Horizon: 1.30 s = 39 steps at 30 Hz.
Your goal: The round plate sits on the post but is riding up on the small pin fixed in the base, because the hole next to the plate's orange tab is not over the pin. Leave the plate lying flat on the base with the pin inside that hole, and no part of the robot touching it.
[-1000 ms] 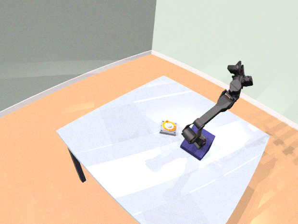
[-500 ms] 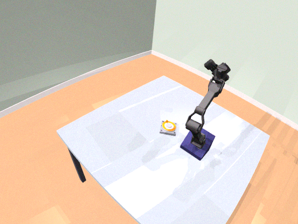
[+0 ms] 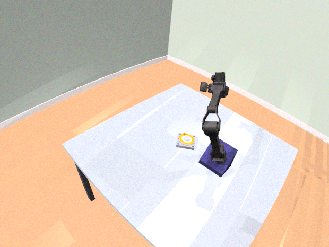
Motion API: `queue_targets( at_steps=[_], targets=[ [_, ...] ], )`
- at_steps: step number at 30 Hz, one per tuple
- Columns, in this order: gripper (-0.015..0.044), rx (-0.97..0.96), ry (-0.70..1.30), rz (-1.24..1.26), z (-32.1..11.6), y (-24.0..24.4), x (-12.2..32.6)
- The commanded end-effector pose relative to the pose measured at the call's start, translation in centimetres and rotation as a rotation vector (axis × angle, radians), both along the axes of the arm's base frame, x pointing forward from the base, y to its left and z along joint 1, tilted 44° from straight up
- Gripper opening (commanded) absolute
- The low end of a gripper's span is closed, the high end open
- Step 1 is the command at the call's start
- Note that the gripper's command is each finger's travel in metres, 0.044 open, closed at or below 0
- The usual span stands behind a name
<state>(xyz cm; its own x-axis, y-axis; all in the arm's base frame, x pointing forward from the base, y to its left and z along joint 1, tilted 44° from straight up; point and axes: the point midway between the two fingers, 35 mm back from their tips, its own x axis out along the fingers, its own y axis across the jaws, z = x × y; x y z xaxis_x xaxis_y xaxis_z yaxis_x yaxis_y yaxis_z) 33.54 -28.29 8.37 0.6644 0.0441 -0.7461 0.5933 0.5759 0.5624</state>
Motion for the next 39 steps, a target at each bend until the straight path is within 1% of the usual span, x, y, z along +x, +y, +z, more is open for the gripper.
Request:
queue_targets(
  at_steps=[1, 2, 6, 8, 11, 14, 17, 19, 26, 35, 39],
  targets=[
    [0.0, 0.033, 0.088, 0.27, -3.0, 5.8, 1.7],
    [0.0, 0.047, 0.116, 0.362, -4.0, 7.8, 2.0],
    [0.0, 0.094, 0.184, 0.621, -6.3, 13.6, 2.2],
    [0.0, 0.107, 0.197, 0.682, -6.7, 15.0, 2.2],
    [0.0, 0.168, 0.244, 0.938, -8.1, 20.7, 1.6],
    [0.0, 0.224, 0.275, 1.138, -8.9, 25.0, 0.6],
    [0.0, 0.241, 0.284, 1.224, -9.9, 27.1, 0.2],
    [0.0, 0.265, 0.292, 1.265, -9.3, 27.6, -0.3],
    [0.0, 0.268, 0.293, 1.27, -9.5, 27.6, -0.6],
    [0.0, 0.269, 0.292, 1.271, -12.6, 30.6, -1.2],
    [0.0, 0.27, 0.292, 1.271, -12.9, 30.8, -1.2]
  ],
)
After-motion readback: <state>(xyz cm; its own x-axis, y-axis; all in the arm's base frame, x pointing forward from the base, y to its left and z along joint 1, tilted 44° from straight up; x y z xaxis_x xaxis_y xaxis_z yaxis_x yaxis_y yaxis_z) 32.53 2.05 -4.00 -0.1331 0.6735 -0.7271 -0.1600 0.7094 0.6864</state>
